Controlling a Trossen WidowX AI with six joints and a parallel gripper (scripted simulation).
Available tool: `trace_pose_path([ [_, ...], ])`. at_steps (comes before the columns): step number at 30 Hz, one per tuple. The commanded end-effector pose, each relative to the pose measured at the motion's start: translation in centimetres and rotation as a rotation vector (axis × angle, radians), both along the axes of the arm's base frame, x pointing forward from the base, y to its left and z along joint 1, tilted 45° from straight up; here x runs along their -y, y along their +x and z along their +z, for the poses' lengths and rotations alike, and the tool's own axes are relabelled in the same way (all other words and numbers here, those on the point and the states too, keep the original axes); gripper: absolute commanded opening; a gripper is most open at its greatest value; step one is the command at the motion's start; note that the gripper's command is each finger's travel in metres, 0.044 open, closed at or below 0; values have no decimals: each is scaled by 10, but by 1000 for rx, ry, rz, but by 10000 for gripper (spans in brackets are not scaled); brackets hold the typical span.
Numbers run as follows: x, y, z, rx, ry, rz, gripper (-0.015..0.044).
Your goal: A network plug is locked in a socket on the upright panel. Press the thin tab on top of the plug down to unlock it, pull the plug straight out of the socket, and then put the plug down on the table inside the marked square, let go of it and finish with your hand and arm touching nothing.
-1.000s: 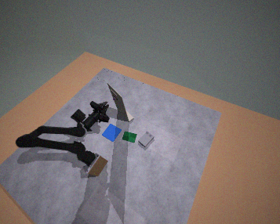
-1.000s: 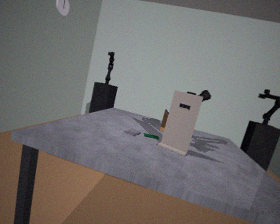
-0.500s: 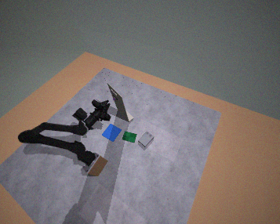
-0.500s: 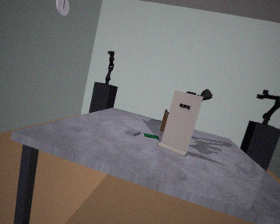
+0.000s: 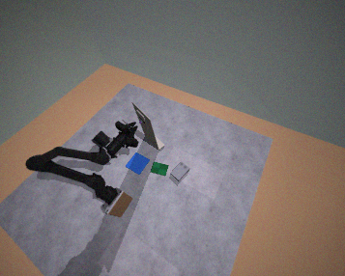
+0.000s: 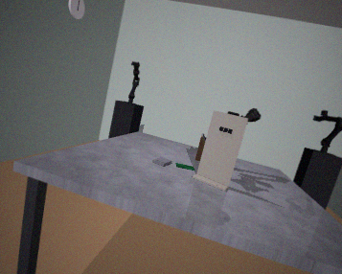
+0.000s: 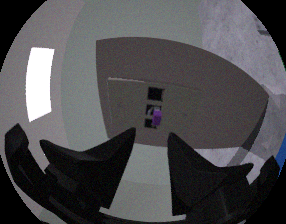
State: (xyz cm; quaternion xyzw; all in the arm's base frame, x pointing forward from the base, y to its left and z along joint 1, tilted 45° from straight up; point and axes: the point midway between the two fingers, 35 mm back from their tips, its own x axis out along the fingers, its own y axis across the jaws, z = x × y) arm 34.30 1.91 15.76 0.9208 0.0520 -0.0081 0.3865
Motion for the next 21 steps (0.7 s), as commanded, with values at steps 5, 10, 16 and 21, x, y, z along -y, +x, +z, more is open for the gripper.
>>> trace_pose_path([
  [5, 0, 8, -1, 3, 1, 5, 156],
  [10, 0, 12, -2, 1, 1, 6, 156],
  [16, 1, 18, -4, 1, 0, 6, 156],
  [21, 2, 22, -6, 2, -1, 5, 156],
])
